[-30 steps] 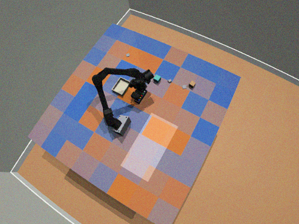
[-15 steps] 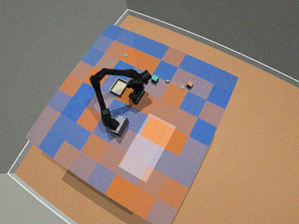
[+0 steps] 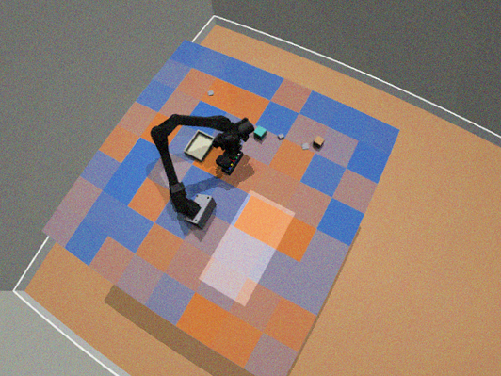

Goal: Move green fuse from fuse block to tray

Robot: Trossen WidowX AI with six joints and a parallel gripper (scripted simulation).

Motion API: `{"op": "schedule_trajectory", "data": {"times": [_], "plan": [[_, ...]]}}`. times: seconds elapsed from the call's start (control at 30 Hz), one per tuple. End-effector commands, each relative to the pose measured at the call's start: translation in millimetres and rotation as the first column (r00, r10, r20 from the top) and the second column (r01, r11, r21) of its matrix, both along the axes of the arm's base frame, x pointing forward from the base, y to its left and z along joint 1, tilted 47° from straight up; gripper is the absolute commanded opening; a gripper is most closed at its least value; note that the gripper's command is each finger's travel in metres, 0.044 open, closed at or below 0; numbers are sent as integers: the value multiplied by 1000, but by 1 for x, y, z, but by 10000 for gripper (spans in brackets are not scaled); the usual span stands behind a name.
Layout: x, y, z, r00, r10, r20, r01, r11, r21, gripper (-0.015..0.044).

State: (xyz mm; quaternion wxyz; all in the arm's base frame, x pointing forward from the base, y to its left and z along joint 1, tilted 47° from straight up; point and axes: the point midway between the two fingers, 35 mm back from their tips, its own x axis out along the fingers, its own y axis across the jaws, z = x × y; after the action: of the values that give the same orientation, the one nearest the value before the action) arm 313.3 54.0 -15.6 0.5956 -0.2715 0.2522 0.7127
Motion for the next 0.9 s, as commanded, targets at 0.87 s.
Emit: {"op": "schedule_trajectory", "data": {"times": [0.87], "plan": [[3, -12, 11, 1000, -1, 4, 1, 1000, -2, 0]]}}
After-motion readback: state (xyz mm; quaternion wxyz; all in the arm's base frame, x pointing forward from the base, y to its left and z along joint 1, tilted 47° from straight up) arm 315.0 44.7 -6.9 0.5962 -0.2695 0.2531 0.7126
